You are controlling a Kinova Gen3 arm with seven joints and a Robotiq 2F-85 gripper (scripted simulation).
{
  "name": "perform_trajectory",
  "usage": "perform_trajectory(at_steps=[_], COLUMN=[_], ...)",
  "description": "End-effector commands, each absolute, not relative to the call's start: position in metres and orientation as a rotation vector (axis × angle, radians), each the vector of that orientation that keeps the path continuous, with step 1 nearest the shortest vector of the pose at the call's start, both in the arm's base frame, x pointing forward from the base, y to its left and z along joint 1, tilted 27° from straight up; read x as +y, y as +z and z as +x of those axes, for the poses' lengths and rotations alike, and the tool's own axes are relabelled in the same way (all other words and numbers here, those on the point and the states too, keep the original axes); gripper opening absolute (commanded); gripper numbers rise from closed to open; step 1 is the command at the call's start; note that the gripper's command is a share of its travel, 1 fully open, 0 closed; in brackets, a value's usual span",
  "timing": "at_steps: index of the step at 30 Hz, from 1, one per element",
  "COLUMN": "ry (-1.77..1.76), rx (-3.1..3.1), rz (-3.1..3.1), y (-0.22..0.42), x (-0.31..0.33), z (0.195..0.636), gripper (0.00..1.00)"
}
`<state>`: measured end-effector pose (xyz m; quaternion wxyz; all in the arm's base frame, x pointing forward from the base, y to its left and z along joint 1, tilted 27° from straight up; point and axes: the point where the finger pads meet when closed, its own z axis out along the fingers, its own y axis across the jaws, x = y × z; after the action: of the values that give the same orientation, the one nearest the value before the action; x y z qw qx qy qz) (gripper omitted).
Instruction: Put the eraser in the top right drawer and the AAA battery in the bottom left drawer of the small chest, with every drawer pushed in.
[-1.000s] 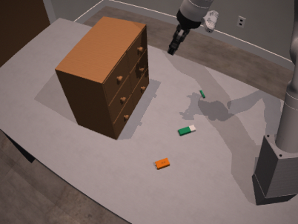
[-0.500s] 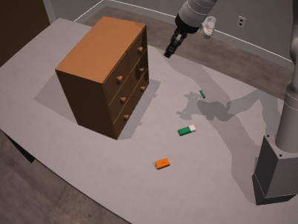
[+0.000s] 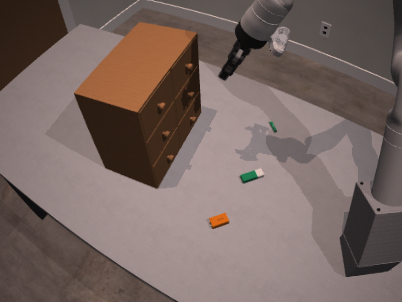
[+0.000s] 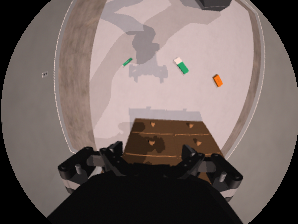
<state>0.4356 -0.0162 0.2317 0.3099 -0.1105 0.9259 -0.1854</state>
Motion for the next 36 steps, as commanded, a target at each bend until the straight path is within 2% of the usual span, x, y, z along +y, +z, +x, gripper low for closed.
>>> perform_trajectory(at_steps=[1, 24, 25, 36], ry=[-0.487, -0.481, -0.481, -0.481], rx=[2.45, 2.441, 2.441, 2.441], rz=[-0.288, -0.291, -0.291, -0.291], y=[0.2274, 0.2253, 0.2253, 0.2253], x=[-0.0185, -0.0188, -0.0188, -0.0188], z=[0.4344, 0.4363, 0.4363, 0.4363], gripper=[1.0, 1.0, 0.33, 0.33])
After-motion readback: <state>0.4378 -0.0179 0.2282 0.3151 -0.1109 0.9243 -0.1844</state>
